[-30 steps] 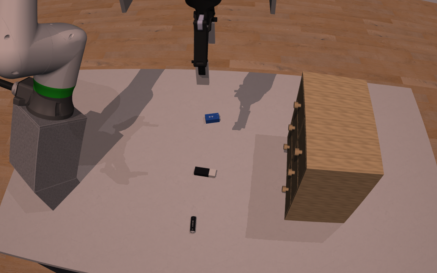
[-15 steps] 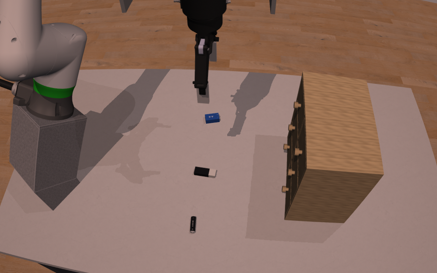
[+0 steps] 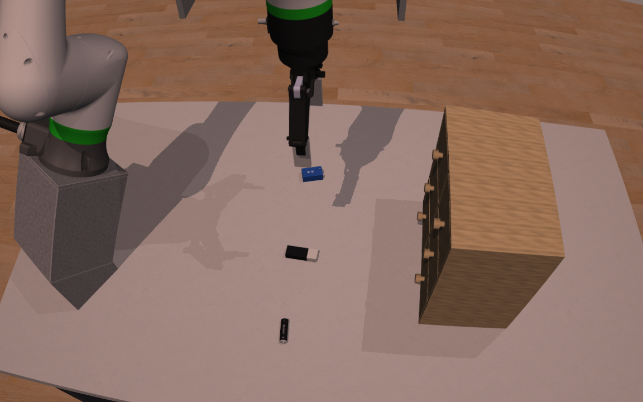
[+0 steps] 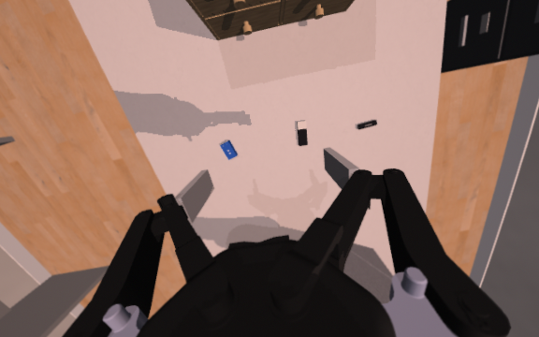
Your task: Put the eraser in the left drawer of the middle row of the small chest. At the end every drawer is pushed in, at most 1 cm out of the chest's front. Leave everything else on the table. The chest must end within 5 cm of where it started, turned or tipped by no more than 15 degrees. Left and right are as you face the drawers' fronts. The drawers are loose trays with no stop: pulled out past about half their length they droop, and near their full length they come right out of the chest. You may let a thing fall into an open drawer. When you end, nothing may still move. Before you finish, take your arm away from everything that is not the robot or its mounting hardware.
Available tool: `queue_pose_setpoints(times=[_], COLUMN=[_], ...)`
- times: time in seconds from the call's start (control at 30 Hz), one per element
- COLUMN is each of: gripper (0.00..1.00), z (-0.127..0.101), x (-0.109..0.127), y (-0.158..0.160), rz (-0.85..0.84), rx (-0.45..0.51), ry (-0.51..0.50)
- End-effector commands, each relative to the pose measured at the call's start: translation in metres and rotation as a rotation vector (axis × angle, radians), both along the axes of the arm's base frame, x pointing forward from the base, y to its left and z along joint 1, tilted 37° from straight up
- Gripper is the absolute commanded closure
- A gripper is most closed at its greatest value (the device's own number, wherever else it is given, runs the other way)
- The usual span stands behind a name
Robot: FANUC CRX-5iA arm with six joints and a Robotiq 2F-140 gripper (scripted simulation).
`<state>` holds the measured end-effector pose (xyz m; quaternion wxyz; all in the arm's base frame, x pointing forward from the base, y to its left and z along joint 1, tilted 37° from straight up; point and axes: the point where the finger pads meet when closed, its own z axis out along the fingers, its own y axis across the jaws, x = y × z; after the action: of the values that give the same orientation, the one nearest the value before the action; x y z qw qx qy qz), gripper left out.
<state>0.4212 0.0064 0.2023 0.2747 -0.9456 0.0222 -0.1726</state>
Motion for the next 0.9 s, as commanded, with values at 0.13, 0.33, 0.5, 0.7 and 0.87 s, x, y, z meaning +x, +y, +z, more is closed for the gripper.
queue_pose_setpoints(times=[0.13, 0.33, 0.5, 0.7, 0.87], gripper=[0.00, 0.00, 0.00, 0.00, 0.00], z=[-0.003, -0.009, -0.015, -0.021, -0.028], x=[0.009, 0.024, 0.040, 0.056, 0.075], y=[0.002, 0.007, 0.012, 0.017, 0.023], rz=[-0.036, -0.100, -0.171, -0.236, -0.319], rx=[0.003, 0.010, 0.017, 0.024, 0.033], ry=[-0.058, -0.161, -0.275, -0.381, -0.514])
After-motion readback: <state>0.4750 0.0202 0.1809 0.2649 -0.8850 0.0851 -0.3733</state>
